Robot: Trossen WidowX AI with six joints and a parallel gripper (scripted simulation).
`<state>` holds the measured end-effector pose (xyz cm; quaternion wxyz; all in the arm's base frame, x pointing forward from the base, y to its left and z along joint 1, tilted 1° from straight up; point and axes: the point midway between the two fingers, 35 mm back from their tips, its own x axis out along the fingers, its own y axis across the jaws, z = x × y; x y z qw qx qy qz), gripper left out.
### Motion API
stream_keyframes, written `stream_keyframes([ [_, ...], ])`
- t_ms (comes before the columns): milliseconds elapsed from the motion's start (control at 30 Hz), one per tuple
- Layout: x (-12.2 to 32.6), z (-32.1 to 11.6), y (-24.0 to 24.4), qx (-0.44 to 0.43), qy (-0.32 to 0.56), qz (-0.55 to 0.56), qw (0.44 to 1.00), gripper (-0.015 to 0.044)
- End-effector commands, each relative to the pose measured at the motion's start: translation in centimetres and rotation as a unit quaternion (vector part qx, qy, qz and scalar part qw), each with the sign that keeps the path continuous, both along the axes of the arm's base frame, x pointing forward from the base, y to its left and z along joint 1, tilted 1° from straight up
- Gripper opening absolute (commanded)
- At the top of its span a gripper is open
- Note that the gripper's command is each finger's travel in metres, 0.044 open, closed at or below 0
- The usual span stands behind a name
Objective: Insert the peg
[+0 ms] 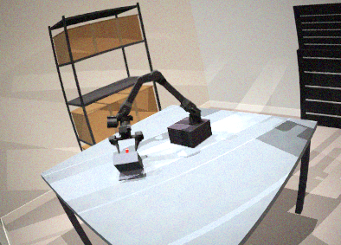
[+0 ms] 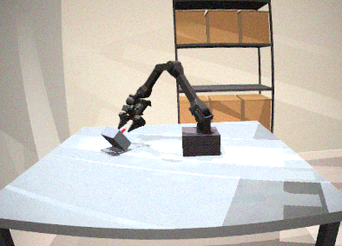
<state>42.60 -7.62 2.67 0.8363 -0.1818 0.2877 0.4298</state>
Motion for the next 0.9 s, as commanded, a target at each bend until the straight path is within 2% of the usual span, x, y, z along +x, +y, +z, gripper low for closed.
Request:
stream_keyframes([
  [0,-0.2,0.7,-0.7,-0.001,-0.003,0.001,1.000,0.0440],
  [867,-2.7,3.7,-4.2,0.000,0.003,-0.001,1.000,0.0440],
])
